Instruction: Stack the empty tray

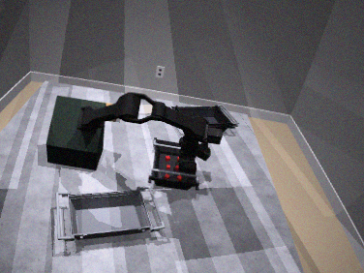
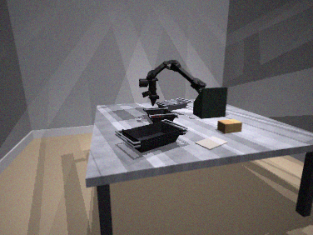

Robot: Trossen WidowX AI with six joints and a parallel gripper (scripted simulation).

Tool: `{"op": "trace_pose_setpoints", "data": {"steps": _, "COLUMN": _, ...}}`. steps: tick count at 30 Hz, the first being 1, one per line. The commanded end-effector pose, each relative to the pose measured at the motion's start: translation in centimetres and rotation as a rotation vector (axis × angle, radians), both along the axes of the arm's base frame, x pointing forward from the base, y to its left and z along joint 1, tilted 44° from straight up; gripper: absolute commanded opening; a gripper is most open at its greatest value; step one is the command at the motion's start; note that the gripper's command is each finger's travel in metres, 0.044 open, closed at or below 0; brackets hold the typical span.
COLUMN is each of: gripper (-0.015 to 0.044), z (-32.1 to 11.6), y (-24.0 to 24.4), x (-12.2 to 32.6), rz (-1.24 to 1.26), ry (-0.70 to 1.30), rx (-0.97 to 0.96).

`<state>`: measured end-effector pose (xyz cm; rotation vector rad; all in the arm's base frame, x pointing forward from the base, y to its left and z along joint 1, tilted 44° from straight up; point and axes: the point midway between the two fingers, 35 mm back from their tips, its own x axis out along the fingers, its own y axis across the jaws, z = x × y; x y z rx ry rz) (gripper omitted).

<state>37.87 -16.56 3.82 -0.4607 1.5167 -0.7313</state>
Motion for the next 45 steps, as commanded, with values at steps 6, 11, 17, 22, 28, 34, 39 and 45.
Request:
{"op": "trace_pose_setpoints", "data": {"steps": 6, "gripper": 0.0, "z": 0.0, "y": 0.0, "x": 0.0, "rz": 0.0, "ry": 0.0, "rx": 0.0}}
{"op": "trace_pose_setpoints", "data": {"steps": 11, "gripper": 0.0, "z": 0.0, "y": 0.0, "x": 0.0, "rz": 0.0, "ry": 0.0, "rx": 0.0}}
{"op": "trace_pose_setpoints", "data": {"steps": 17, "gripper": 0.0, "z": 0.0, "y": 0.0, "x": 0.0, "rz": 0.0, "ry": 0.0, "rx": 0.0}}
{"op": "trace_pose_setpoints", "data": {"steps": 22, "gripper": 0.0, "z": 0.0, "y": 0.0, "x": 0.0, "rz": 0.0, "ry": 0.0, "rx": 0.0}}
{"op": "trace_pose_setpoints", "data": {"steps": 28, "gripper": 0.0, "z": 0.0, "y": 0.0, "x": 0.0, "rz": 0.0, "ry": 0.0, "rx": 0.0}}
{"op": "trace_pose_setpoints", "data": {"steps": 34, "gripper": 0.0, "z": 0.0, "y": 0.0, "x": 0.0, "rz": 0.0, "ry": 0.0, "rx": 0.0}}
{"op": "trace_pose_setpoints", "data": {"steps": 39, "gripper": 0.0026, "z": 0.0, "y": 0.0, "x": 0.0, "rz": 0.0, "ry": 0.0, "rx": 0.0}}
{"op": "trace_pose_setpoints", "data": {"steps": 45, "gripper": 0.0184, "z": 0.16, "y": 0.16, "x": 0.08, "rz": 0.0, "ry": 0.0, "rx": 0.001}}
